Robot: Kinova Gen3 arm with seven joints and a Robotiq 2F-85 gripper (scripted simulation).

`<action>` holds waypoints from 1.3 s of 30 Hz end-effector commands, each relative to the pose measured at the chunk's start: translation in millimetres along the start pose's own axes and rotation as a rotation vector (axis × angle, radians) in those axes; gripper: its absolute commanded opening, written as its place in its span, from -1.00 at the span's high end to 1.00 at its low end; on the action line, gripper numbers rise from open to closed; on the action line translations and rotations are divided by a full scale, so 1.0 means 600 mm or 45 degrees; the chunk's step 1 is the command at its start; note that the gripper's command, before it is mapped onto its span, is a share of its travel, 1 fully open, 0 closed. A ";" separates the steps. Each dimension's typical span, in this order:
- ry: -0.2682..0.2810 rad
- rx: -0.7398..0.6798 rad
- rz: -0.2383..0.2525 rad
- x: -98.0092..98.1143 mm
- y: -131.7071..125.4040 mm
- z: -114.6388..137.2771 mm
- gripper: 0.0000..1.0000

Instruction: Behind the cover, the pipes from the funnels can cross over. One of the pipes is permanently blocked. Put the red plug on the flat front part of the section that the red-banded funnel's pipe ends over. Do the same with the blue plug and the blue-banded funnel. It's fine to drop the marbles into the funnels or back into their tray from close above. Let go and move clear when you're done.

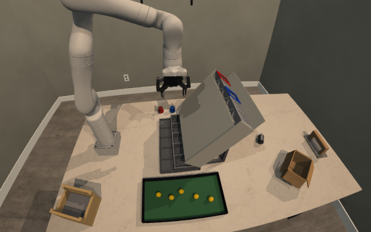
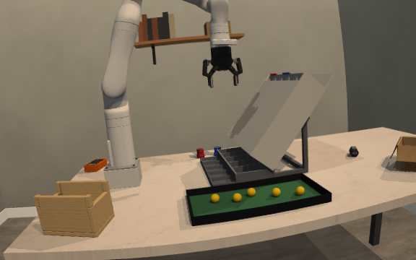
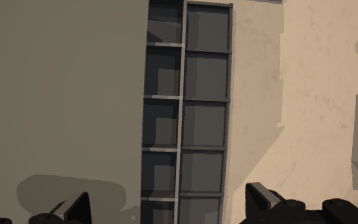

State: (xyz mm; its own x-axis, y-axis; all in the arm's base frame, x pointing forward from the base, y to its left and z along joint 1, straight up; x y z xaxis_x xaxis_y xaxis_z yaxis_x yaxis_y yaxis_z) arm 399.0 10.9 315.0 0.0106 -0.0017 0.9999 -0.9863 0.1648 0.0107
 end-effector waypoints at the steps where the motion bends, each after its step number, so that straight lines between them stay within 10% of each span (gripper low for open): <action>1: -0.002 -0.356 0.005 0.001 -0.001 0.003 -1.00; 16: -0.003 -0.625 0.007 0.001 0.000 0.003 -1.00; 17: -0.008 -0.979 0.002 0.001 0.000 0.006 -1.00; 24: -0.007 -1.254 0.006 0.001 0.000 0.006 -1.00; 33: -0.007 -1.254 0.006 0.001 0.000 0.006 -1.00; 34: -0.007 -1.608 0.004 0.001 0.000 0.009 -1.00; 39: -0.006 -1.777 0.007 0.001 0.001 0.008 -1.00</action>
State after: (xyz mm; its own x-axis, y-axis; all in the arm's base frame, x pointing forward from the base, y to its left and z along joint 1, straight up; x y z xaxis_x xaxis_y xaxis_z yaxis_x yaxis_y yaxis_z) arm 398.3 2.4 315.6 0.0088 -0.0145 0.9999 -0.2402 0.9706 0.0162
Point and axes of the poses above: the point where the finger pads meet when closed, its own x axis back along the fingers, its own y axis across the jaws, z = x × y, the point moved 7 cm from there along x, back along the fingers, and after that the axes turned 13 degrees about -x, right-handed, at the moved point
